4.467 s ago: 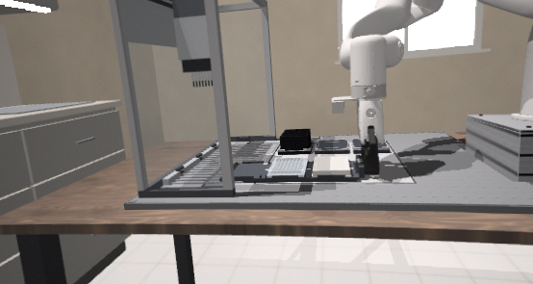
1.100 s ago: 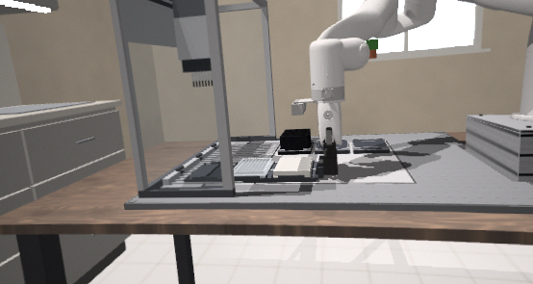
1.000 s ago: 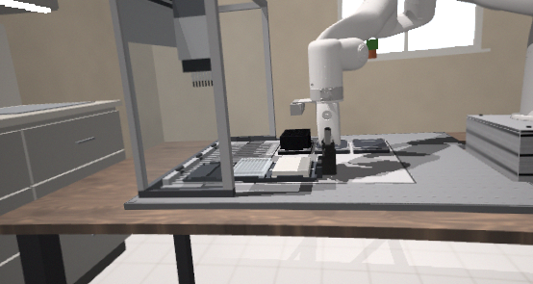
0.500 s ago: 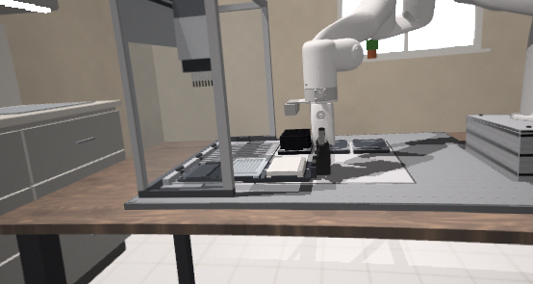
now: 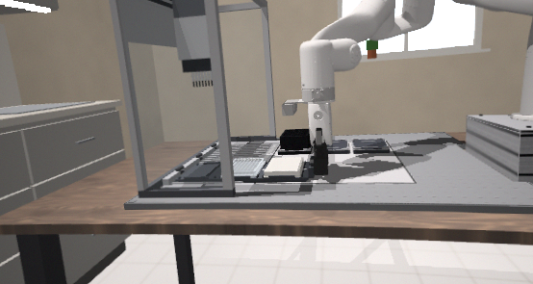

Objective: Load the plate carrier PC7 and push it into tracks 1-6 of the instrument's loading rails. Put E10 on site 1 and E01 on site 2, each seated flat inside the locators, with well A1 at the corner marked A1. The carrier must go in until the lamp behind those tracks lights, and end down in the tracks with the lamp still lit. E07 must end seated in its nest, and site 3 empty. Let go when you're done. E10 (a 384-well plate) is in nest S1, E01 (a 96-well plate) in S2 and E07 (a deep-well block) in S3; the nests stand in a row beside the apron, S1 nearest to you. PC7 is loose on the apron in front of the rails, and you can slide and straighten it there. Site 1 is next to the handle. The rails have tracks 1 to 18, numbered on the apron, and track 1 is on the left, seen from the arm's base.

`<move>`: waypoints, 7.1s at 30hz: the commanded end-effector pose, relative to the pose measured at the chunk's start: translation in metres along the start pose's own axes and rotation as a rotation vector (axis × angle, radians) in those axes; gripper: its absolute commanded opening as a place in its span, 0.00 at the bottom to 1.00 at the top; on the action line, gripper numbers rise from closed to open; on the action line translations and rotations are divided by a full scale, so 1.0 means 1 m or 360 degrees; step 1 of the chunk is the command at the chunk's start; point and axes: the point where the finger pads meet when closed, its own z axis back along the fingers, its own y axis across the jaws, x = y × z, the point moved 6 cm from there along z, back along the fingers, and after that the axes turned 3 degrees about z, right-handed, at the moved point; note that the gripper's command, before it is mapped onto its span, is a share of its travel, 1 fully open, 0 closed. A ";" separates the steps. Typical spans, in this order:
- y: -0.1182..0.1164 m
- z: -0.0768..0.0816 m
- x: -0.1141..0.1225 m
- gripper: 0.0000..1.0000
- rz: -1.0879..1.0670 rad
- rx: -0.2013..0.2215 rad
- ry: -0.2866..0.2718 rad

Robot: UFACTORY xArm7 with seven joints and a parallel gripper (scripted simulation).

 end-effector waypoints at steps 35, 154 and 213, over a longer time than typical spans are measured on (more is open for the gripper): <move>0.000 0.002 -0.013 0.82 0.0000 -0.0002 0.0006; 0.000 0.099 -0.004 0.82 0.0000 -0.0002 0.0006; 0.000 0.159 -0.003 0.82 0.0000 -0.0002 0.0006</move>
